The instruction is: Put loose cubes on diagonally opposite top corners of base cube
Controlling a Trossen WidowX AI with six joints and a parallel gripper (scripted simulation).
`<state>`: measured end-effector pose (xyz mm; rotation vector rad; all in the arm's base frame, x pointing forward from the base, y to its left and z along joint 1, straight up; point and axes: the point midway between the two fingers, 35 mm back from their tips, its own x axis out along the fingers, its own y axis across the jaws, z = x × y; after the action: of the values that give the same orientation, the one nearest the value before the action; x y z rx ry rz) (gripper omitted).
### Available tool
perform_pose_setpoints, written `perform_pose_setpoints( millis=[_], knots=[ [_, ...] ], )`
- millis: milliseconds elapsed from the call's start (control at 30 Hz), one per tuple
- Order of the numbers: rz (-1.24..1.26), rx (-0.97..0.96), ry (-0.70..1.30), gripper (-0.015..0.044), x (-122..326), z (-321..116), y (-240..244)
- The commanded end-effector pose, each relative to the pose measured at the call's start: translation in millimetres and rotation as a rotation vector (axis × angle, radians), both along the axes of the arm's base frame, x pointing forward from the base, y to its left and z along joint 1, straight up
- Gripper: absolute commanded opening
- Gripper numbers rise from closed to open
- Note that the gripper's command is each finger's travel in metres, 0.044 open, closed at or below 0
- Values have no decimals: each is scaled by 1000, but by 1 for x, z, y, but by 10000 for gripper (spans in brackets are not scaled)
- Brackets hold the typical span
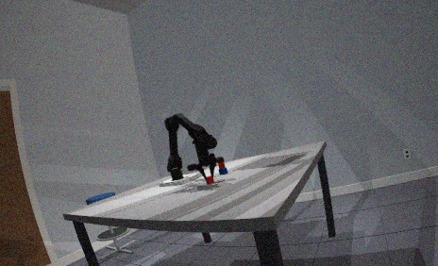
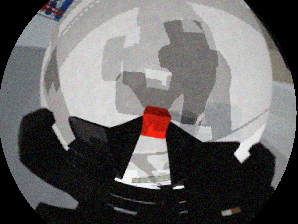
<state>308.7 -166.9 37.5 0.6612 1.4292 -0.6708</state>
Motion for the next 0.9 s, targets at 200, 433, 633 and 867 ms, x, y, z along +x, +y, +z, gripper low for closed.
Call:
perform_pose_setpoints(
  millis=[200, 433, 633, 867],
  knots=[
    [5, 4, 1, 105, 1, 12, 0],
    [5, 4, 1, 105, 3, 34, -1],
    [5, 4, 1, 105, 3, 53, -1],
    [5, 4, 1, 105, 1, 75, -1]
  ],
)
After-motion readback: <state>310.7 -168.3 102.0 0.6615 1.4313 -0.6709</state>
